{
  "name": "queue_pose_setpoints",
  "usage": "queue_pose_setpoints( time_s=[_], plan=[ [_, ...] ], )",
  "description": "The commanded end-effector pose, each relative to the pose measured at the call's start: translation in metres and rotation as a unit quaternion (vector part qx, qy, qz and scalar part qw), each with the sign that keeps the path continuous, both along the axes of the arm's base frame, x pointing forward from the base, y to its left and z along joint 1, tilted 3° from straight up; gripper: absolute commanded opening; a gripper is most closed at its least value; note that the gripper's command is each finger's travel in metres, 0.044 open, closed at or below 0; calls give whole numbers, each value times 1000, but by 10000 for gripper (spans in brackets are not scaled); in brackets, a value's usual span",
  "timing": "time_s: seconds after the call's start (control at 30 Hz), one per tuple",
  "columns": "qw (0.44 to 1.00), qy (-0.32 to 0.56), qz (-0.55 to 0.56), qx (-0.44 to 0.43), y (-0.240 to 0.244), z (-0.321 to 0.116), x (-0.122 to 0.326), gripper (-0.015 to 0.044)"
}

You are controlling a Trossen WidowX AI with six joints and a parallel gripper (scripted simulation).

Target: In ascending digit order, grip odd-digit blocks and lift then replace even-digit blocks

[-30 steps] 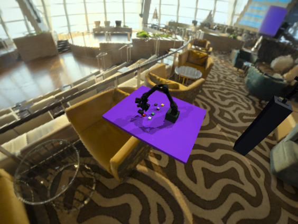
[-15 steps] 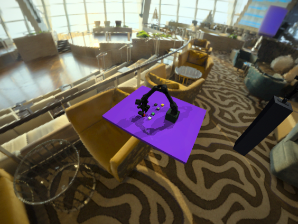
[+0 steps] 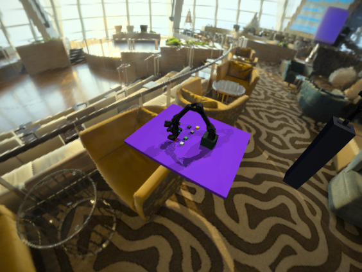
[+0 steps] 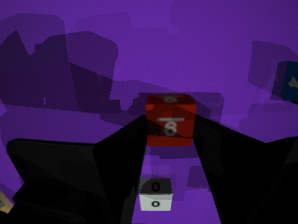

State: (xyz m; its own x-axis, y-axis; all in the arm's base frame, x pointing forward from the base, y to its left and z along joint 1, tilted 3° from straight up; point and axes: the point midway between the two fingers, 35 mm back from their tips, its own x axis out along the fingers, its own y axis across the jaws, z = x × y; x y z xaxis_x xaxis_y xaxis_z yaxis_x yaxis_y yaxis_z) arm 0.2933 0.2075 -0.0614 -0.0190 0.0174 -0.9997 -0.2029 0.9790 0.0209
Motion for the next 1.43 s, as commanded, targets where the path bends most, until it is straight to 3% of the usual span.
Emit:
queue_pose_setpoints(
  time_s=[0.0, 0.17, 0.53, 0.63, 0.73, 0.93, 1.17, 1.4],
  plan=[
    [1000, 0, -2, 0, 0, 0, 0, 120],
    [1000, 0, -2, 0, 0, 0, 0, 120],
    [1000, 0, -2, 0, 0, 0, 0, 400],
    [1000, 0, -2, 0, 0, 2, 0, 400],
    [1000, 0, -2, 0, 0, 33, 1, 400],
    [1000, 0, -2, 0, 1, 38, -1, 400],
    [1000, 3, -2, 2, 38, 114, -87, 400],
    [1000, 3, -2, 2, 39, 119, -93, 400]
  ],
)
